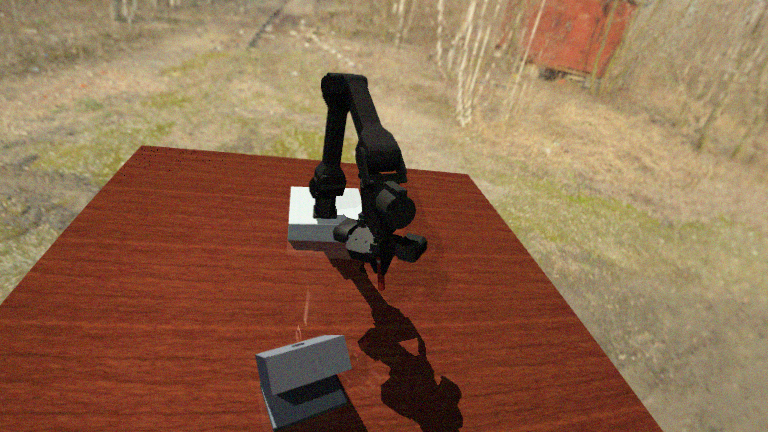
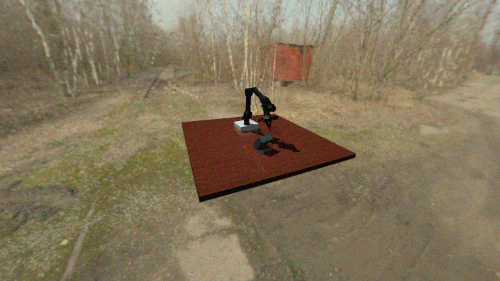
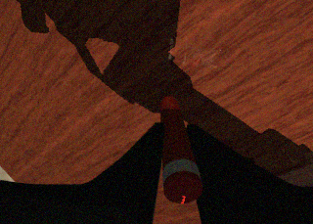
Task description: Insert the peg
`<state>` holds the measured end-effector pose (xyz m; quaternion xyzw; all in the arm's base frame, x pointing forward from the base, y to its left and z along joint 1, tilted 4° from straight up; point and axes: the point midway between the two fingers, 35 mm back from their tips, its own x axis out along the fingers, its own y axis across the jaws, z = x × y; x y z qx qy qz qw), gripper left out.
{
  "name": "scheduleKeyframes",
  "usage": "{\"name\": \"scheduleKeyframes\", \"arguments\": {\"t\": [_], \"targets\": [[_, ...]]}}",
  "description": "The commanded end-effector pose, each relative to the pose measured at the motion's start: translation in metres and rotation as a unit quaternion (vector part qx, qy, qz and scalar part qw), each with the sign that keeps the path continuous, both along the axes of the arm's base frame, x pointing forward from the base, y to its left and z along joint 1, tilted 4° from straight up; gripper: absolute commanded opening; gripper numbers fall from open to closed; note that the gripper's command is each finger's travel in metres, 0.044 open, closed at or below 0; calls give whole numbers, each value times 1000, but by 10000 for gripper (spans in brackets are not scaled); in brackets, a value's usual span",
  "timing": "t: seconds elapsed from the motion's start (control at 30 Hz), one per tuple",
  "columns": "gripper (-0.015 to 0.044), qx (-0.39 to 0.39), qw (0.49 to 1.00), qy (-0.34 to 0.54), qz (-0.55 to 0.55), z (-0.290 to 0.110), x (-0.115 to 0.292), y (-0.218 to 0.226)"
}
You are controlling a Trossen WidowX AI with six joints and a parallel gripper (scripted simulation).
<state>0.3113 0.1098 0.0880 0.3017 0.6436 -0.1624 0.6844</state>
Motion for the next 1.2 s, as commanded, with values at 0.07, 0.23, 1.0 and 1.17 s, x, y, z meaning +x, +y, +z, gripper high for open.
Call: {"name": "scheduleKeyframes", "arguments": {"t": [0.07, 0.23, 1.0, 1.17], "targets": [[0, 12, 1000, -4, -23, 0, 3, -6], [0, 22, 999, -9, -42, 0, 6, -12], [0, 68, 989, -35, -128, 5, 21, -38], [0, 77, 985, -41, -145, 6, 24, -45]]}}
